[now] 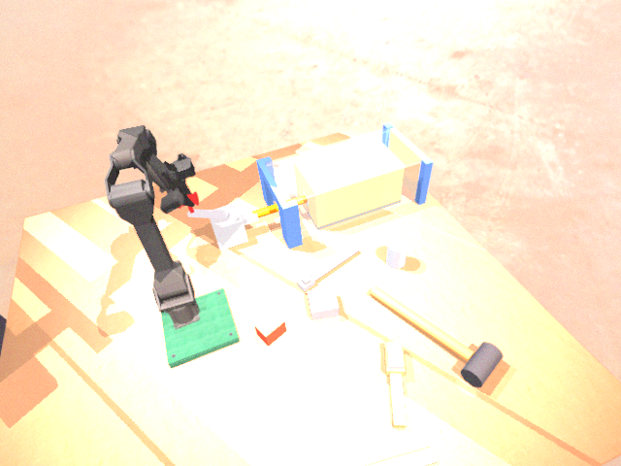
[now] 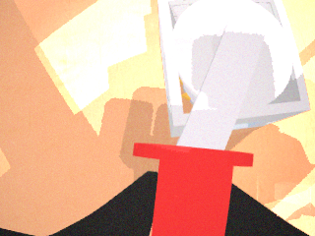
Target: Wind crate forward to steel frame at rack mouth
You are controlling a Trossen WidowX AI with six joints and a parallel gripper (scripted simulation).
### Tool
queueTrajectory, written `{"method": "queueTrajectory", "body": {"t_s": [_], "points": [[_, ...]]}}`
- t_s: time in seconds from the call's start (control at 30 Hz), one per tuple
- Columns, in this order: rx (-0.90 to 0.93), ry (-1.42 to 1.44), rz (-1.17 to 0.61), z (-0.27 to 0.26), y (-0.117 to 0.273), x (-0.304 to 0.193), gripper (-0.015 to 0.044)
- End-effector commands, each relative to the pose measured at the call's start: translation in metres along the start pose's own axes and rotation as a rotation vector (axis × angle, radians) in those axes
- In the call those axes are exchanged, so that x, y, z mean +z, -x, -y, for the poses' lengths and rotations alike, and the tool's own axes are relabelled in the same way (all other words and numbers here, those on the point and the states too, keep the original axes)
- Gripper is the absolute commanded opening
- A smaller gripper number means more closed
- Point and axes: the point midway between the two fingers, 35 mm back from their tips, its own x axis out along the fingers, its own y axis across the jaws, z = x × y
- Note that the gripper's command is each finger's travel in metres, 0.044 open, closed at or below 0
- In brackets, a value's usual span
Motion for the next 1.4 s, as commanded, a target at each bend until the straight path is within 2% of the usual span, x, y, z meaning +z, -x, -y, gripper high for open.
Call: {"method": "queueTrajectory", "body": {"t_s": [0.0,1.37], "points": [[-0.027,0.011,-0.010,0.012,-0.002,-0.004,0.0000],[-0.031,0.013,-0.010,0.069,-0.005,0.004,0.0000]]}}
